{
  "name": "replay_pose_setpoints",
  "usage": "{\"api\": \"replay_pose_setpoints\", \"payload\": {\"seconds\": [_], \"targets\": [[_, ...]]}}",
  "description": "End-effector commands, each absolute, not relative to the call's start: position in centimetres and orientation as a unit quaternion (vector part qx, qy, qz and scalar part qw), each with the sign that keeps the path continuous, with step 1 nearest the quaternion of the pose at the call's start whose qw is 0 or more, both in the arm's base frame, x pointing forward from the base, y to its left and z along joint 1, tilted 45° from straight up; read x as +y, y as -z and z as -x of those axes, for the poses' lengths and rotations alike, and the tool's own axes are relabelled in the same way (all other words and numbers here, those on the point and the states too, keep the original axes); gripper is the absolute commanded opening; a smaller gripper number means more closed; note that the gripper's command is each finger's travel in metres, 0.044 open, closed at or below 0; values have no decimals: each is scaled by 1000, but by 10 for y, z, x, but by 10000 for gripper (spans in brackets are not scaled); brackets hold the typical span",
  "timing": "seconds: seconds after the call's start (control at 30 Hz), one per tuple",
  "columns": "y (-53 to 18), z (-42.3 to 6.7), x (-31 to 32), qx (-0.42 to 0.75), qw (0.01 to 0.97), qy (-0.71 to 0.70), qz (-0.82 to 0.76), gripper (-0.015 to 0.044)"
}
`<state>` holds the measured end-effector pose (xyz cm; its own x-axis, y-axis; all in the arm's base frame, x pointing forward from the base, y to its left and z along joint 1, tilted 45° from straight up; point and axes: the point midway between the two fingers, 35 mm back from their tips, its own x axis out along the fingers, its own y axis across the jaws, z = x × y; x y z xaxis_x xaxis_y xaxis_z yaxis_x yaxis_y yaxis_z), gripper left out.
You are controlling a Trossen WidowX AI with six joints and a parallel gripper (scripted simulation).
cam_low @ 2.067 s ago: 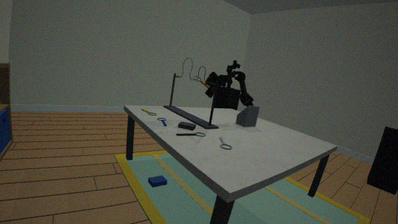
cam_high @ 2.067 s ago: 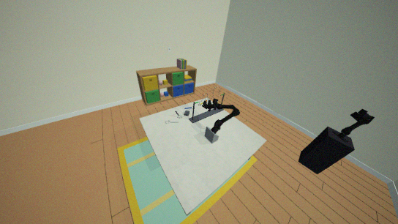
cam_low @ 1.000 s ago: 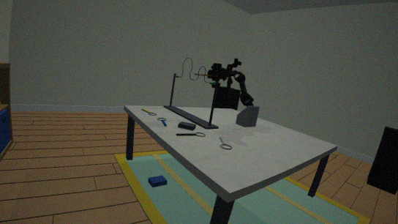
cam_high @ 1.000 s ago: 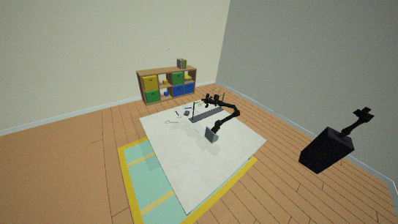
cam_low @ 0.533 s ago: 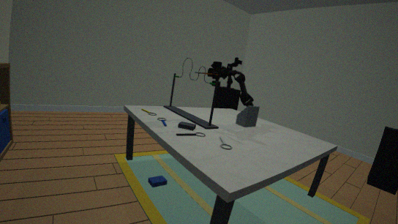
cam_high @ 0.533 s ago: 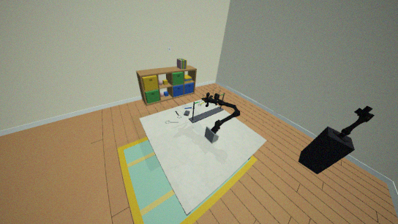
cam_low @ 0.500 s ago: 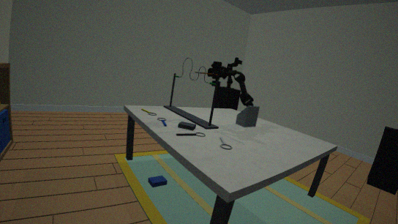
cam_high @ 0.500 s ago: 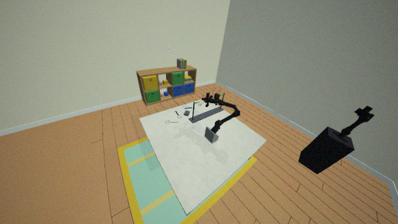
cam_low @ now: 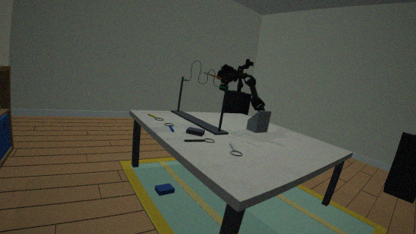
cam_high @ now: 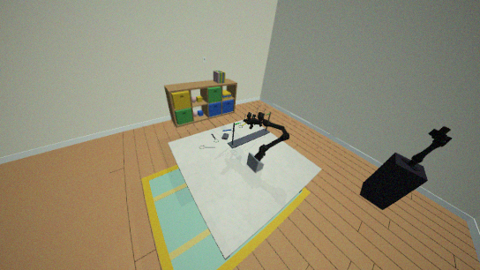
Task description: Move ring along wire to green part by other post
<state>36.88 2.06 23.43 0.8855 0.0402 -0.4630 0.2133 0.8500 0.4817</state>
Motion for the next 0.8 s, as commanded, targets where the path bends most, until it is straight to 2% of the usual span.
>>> {"api": "replay_pose_setpoints", "payload": {"seconds": [0.0, 0.77], "targets": [[-231, -368, 16, 239, 942, 58, -227, -150], [-223, -363, -22, 246, 960, 129, 35, -150]]}}
